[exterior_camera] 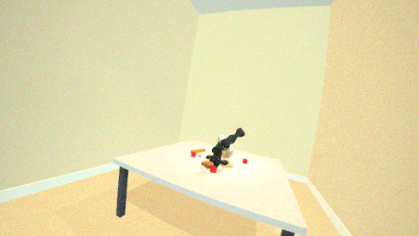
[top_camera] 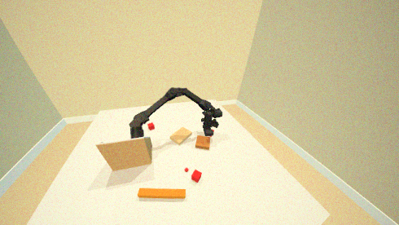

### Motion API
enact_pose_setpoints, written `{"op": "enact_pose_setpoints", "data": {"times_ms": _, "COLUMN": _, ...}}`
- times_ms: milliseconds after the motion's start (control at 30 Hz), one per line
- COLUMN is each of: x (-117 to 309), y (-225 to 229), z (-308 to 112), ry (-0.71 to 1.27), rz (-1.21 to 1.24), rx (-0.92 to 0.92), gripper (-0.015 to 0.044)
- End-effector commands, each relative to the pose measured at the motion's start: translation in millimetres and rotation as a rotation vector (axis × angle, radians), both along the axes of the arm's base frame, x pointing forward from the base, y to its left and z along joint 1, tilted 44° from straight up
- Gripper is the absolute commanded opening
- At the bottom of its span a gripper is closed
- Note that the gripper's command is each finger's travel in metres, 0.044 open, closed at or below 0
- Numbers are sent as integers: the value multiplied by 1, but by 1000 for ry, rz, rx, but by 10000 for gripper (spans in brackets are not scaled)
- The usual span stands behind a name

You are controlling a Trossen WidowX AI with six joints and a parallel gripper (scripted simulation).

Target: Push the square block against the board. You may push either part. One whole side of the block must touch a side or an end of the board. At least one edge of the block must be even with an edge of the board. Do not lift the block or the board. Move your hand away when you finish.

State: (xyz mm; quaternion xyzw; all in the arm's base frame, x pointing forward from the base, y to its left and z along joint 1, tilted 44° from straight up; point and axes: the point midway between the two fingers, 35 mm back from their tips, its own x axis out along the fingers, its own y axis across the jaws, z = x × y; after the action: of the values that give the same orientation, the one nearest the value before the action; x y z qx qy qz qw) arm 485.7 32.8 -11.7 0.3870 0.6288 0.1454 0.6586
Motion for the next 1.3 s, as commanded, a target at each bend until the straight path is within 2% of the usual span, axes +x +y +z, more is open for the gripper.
{"op": "enact_pose_setpoints", "data": {"times_ms": 0, "x": 0, "y": 0, "z": 0, "ry": -1, "rz": 3, "rx": 1, "gripper": 0}}
{"op": "enact_pose_setpoints", "data": {"times_ms": 1267, "x": -9, "y": 3, "z": 1, "ry": 0, "rz": 3, "rx": 1, "gripper": 0}}
